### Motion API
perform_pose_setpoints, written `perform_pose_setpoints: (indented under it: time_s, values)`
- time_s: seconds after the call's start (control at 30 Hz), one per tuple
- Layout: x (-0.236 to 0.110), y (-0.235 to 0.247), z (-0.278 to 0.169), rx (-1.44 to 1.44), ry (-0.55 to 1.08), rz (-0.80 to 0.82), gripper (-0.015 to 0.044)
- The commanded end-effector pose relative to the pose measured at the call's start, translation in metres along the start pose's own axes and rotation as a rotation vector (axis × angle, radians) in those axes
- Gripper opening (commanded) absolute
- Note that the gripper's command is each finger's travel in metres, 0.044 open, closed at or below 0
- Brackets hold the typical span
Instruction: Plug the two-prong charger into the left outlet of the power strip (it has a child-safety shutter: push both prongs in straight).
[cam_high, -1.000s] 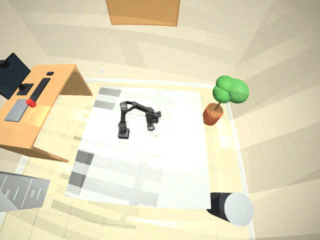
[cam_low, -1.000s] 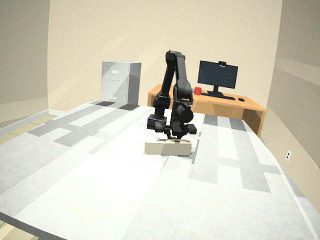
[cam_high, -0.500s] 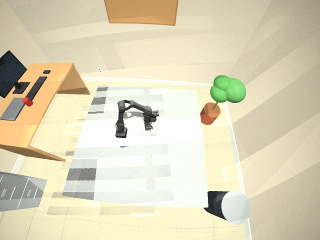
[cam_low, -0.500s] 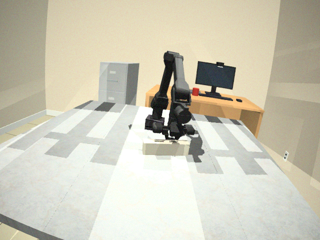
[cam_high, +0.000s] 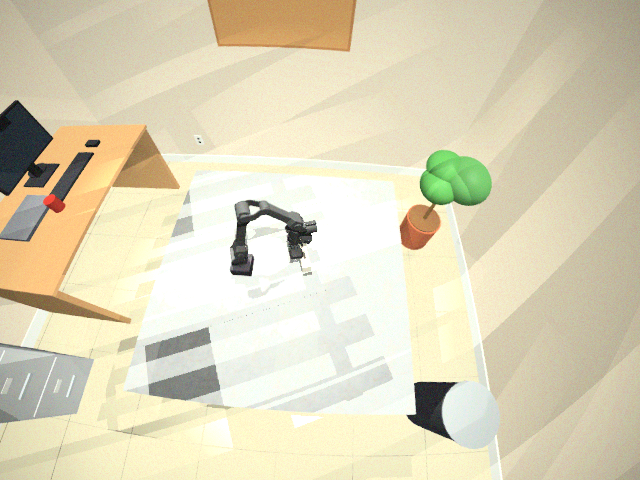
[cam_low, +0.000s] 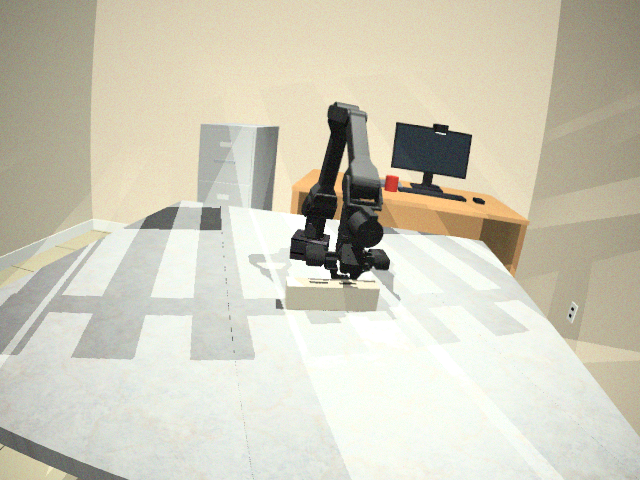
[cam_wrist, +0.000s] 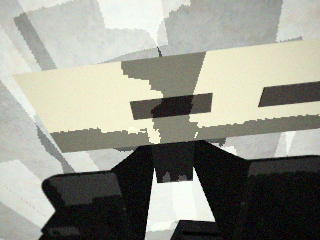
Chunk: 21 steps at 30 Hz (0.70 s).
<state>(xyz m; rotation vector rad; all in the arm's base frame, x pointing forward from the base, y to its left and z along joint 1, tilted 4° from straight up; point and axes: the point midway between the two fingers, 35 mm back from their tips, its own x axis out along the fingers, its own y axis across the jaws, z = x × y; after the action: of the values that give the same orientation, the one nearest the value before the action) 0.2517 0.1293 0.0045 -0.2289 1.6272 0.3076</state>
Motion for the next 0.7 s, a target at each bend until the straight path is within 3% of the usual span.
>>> perform_pose_setpoints:
  time_s: [0.0, 0.43, 0.67]
  values:
    - [0.0000, 0.0001, 0.0007, 0.000, -0.003, 0.000, 0.0105]
    - [0.0000, 0.0001, 0.0006, 0.000, -0.004, 0.000, 0.0440]
    - [0.0002, 0.0001, -0.0012, -0.001, -0.008, 0.001, 0.0440]
